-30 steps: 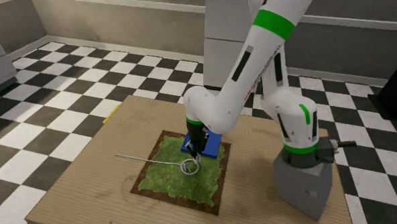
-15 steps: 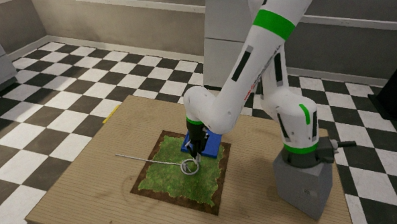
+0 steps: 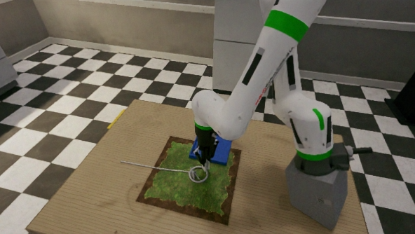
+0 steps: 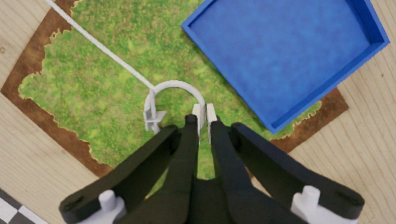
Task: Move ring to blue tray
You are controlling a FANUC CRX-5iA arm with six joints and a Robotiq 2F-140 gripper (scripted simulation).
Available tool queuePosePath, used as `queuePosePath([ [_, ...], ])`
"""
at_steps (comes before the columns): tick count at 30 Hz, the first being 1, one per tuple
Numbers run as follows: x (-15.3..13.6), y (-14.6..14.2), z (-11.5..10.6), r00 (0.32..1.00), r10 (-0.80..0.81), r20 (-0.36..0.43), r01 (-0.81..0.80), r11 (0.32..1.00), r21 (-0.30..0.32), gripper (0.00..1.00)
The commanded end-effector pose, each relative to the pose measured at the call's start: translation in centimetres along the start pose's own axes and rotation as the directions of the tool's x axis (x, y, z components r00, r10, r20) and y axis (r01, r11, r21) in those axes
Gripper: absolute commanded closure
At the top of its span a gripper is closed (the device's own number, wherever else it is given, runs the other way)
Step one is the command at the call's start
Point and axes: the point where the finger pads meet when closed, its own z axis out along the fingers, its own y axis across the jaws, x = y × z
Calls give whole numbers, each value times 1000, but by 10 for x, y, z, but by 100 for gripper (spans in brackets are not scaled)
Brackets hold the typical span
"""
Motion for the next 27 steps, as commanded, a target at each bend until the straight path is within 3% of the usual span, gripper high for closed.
queuePosePath([
  [1,0,0,0,1000,0,-1,0,1000,1,84],
  [23,0,0,0,1000,0,-1,0,1000,1,84],
  [24,0,0,0,1000,0,-1,0,1000,1,76],
  [27,0,0,0,1000,0,-1,0,1000,1,76],
])
